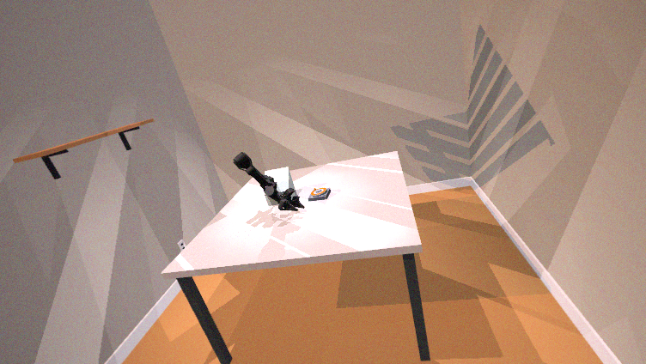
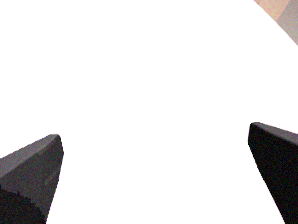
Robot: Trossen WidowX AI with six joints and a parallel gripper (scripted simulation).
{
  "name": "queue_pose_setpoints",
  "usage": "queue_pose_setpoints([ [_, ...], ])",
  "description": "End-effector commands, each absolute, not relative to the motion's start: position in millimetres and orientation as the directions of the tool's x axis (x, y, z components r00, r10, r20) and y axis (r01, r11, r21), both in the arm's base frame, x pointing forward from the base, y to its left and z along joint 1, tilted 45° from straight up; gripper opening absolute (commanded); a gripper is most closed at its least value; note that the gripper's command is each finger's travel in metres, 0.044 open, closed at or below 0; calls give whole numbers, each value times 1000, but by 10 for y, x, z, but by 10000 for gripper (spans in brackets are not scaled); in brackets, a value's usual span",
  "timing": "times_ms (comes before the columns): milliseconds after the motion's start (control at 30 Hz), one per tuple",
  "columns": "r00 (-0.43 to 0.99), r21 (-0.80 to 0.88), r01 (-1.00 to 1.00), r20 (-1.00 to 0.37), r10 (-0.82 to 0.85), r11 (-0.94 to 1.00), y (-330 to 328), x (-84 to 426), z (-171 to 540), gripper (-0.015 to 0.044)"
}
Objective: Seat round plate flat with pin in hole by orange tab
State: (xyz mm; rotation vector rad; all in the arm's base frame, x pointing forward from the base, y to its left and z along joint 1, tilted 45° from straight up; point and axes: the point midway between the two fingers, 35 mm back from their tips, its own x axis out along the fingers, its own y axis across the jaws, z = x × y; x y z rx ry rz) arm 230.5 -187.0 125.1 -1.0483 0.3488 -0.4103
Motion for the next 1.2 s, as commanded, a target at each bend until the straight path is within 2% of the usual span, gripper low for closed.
queue_pose_setpoints([
  [0,875,-888,164,-70,-479,429,-1862,2320,1287,374],
  [100,890,-892,178,-34,-455,415,-1824,2388,1401,295],
  [233,912,-774,114,-167,-374,623,-1661,2772,1212,190],
  [333,923,-787,57,-192,-333,614,-1532,2923,1187,111],
  [467,906,-671,-3,-315,-282,741,-1350,3156,994,6],
  [633,860,-519,-65,-462,-215,853,-1053,3369,757,0],
  [767,740,-346,-100,-653,-163,933,-654,3466,399,0],
  [833,712,-324,-107,-685,-155,940,-570,3463,331,0],
  [900,624,-277,-107,-767,-153,955,-375,3423,151,0],
  [1033,414,-261,-80,-887,-206,962,-11,3231,-151,0],
  [1100,370,-274,-69,-900,-231,959,39,3176,-197,0],
  [1167,256,-334,-44,-915,-313,941,159,3017,-285,0],
])
